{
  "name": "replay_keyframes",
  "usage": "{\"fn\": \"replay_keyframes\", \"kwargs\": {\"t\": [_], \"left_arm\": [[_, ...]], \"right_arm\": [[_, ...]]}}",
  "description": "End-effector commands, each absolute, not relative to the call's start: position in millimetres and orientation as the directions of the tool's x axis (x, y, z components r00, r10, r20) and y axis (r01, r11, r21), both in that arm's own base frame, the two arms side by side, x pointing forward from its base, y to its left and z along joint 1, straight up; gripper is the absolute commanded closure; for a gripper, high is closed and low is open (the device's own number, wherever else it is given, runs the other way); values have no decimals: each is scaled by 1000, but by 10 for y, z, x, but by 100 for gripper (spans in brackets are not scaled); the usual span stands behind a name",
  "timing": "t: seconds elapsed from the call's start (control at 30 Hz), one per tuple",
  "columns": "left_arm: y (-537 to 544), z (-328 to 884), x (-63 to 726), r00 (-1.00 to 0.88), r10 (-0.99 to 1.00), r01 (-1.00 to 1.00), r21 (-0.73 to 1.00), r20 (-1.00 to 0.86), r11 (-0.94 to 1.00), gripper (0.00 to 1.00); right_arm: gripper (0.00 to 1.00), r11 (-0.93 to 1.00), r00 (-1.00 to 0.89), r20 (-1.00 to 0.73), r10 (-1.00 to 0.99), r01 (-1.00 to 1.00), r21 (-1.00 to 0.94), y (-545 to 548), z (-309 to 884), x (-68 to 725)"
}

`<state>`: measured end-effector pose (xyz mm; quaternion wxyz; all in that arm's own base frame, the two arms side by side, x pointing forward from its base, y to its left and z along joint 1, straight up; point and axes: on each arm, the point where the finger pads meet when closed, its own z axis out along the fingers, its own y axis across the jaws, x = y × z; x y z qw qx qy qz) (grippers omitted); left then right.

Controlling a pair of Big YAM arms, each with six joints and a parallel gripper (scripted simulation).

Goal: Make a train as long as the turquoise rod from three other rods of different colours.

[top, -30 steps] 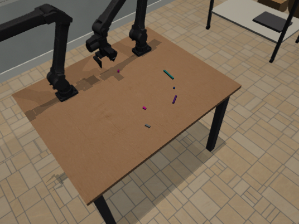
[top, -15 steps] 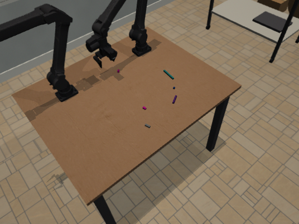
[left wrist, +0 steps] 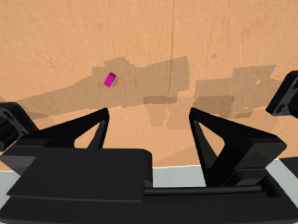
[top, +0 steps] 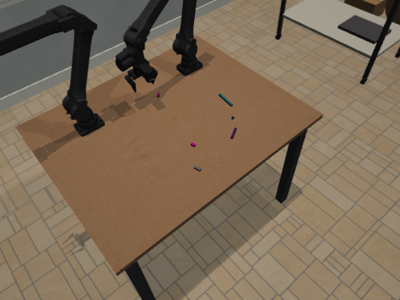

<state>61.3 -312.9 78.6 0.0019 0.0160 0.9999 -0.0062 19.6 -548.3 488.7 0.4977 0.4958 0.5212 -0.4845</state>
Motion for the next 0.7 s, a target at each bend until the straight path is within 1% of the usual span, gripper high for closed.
{"fn": "replay_keyframes", "kwargs": {"t": [0.0, 0.07, 0.13, 0.23, 0.37, 0.67], "left_arm": [[-3358, 909, 790, -989, 147, 147, -29, -10, 989, 0], [-3387, 916, 886, -977, 215, 215, -29, -12, 976, 0], [-3387, 916, 886, -977, 215, 215, -29, -12, 976, 0], [-3426, 927, 1047, -946, 324, 324, -27, -16, 946, 0], [-3454, 936, 1196, -909, 417, 418, -25, -19, 908, 0], [-3491, 949, 1498, -808, 588, 589, -19, -25, 808, 0]], "right_arm": [[0, 20, 0, -1000, 0, 1000, 0, -5448, 5005, 104], [0, 20, 0, -1000, 0, 1000, 0, -5448, 5005, 104], [0, 20, 0, -1000, 0, 1000, 0, -5448, 5005, 104], [0, 20, 0, -1000, 0, 1000, 0, -5448, 5005, 104], [0, 20, 0, -1000, 0, 1000, 0, -5448, 5005, 104], [0, 20, 0, -1000, 0, 1000, 0, -5448, 5005, 104]]}}
